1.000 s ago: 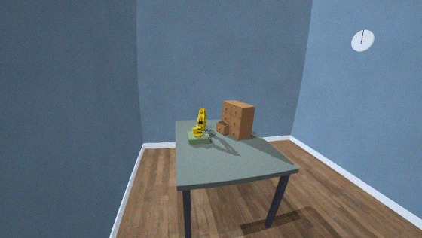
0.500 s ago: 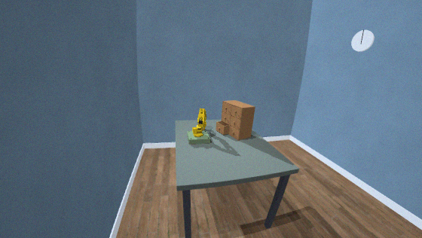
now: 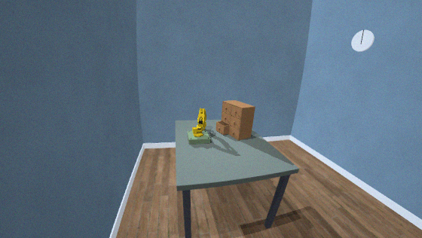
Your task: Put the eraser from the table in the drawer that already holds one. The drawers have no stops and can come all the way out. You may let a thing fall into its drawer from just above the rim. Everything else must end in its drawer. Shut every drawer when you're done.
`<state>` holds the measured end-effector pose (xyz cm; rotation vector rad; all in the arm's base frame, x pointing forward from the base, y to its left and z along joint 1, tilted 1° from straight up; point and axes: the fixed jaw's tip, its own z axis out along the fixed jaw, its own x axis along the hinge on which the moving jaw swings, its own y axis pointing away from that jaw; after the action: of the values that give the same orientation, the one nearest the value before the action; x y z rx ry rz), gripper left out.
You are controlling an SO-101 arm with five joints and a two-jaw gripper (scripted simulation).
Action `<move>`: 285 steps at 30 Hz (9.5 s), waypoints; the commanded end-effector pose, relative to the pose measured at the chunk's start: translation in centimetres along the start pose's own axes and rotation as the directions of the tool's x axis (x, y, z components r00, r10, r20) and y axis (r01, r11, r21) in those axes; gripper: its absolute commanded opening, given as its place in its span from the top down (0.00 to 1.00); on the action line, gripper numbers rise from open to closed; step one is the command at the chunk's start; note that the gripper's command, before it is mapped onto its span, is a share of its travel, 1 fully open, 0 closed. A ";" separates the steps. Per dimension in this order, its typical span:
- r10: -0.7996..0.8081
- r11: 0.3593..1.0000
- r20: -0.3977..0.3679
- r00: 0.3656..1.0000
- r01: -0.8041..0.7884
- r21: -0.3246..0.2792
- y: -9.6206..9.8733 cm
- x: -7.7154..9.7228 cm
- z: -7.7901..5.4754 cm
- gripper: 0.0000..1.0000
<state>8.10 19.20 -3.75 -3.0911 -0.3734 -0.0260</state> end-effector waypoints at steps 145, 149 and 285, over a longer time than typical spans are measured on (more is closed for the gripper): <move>-0.122 0.992 0.019 0.992 0.122 -0.019 1.1 0.1 -5.0 1.00; -0.197 0.980 0.019 0.980 0.198 -0.017 1.4 0.4 -5.0 1.00; -0.286 0.955 -0.348 0.893 0.296 -0.025 12.1 5.6 -11.8 1.00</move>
<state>16.44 8.73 7.34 -2.8950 -0.8044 -0.5268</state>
